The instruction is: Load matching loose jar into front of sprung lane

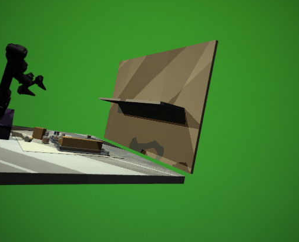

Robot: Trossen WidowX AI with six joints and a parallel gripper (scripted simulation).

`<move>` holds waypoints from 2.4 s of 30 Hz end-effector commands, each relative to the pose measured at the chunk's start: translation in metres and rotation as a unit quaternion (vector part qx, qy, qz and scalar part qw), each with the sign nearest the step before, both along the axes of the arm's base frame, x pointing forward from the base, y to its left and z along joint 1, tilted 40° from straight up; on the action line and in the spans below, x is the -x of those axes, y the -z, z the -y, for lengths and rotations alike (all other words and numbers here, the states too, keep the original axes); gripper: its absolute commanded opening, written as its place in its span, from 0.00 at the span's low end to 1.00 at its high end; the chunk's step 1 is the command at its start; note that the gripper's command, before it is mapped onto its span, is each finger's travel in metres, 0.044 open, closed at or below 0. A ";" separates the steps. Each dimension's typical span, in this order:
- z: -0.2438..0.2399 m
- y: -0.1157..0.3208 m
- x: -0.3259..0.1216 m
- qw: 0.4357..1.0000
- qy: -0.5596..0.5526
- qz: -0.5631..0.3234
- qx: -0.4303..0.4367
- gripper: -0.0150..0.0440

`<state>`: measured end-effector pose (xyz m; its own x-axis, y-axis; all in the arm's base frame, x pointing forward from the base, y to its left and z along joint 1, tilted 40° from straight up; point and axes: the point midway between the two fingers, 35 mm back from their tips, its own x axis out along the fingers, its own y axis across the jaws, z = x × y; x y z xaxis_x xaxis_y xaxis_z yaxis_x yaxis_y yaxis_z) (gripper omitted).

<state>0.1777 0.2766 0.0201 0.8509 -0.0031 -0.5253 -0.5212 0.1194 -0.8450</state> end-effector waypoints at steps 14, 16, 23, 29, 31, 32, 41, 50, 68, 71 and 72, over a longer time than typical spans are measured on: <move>0.221 -0.024 -0.108 0.857 0.498 -0.120 -0.049 1.00; 0.249 -0.029 -0.105 0.820 0.554 -0.130 -0.059 1.00; 0.298 -0.041 -0.089 0.745 0.647 -0.145 -0.075 1.00; 0.314 -0.023 -0.088 0.745 0.647 -0.144 -0.075 1.00; 0.322 -0.016 -0.087 0.745 0.647 -0.144 -0.075 1.00; 0.322 -0.016 -0.087 0.745 0.647 -0.144 -0.075 1.00; 0.336 0.000 -0.089 0.745 0.647 -0.144 -0.074 1.00; 0.341 0.007 -0.089 0.745 0.647 -0.144 -0.075 1.00; 0.357 0.024 -0.090 0.745 0.647 -0.143 -0.074 0.91; 0.357 0.024 -0.090 0.745 0.647 -0.143 -0.074 0.78; 0.357 0.024 -0.090 0.745 0.647 -0.143 -0.074 0.73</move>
